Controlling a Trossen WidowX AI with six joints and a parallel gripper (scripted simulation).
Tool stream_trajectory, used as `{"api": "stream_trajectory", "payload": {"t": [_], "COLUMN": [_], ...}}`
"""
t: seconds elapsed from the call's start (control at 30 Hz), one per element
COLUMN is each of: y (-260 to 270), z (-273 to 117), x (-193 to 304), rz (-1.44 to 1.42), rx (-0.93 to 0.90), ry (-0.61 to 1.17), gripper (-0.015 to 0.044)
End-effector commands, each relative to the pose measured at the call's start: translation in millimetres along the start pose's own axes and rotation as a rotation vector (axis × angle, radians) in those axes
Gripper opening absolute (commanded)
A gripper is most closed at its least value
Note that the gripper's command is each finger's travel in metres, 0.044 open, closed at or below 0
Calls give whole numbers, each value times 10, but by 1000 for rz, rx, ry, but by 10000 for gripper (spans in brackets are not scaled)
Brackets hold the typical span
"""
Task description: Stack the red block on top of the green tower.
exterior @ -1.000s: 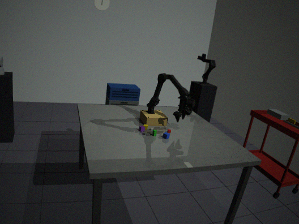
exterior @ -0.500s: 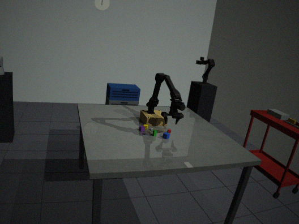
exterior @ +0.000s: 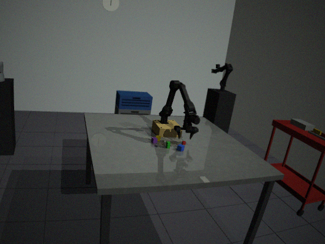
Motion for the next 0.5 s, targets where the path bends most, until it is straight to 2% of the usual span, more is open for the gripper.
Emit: {"api": "stream_trajectory", "payload": {"t": [0.0, 0.47], "y": [-4, -2], "z": [68, 255], "x": [12, 11], "rz": [3, 3], "rx": [6, 6], "ry": [2, 2], "gripper": [440, 440]}}
Point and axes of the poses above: the point midway between the two fingers, 35 mm back from their tips, its own z axis out along the fingers, its own y axis across the jaws, x = y × z, the point moved 5 cm from there along -z, back along the fingers, and after that the axes turned 12 degrees about z, right-handed, at the moved point
